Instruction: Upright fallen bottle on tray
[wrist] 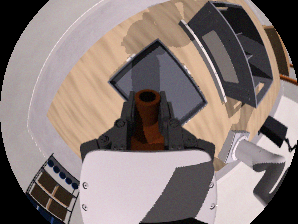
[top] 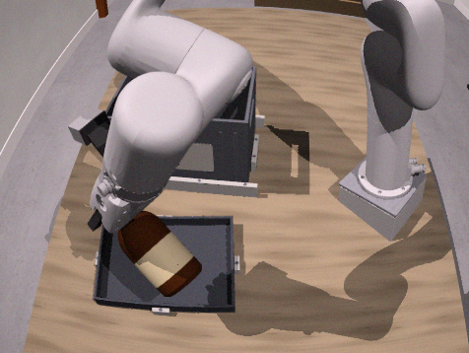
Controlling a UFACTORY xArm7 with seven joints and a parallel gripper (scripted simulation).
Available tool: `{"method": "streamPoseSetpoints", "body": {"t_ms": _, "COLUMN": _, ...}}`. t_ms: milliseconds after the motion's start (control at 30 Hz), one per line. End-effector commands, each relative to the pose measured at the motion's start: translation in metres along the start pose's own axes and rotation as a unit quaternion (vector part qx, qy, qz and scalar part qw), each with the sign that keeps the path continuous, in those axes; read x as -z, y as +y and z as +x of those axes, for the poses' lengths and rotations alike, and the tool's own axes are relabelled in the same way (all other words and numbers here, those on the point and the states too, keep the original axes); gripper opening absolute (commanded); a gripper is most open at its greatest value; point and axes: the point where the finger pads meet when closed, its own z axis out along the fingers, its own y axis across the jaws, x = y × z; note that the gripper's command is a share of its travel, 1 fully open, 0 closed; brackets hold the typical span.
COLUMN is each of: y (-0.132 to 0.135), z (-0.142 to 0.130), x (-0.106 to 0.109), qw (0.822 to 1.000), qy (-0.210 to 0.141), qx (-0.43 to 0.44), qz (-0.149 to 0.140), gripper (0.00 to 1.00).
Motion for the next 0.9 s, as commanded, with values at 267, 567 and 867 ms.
{"method": "streamPoseSetpoints", "body": {"t_ms": 267, "y": -0.0015, "z": 0.0012, "x": 0.0018, "qw": 1.000, "qy": 0.007, "qx": -0.001, "qz": 0.003, "gripper": 0.00}}
{"method": "streamPoseSetpoints", "body": {"t_ms": 567, "y": -0.0015, "z": 0.0011, "x": 0.0018, "qw": 1.000, "qy": 0.007, "qx": -0.001, "qz": 0.003, "gripper": 0.00}}
{"method": "streamPoseSetpoints", "body": {"t_ms": 867, "y": -0.0012, "z": 0.0008, "x": 0.0016, "qw": 1.000, "qy": 0.013, "qx": -0.001, "qz": 0.002, "gripper": 0.00}}
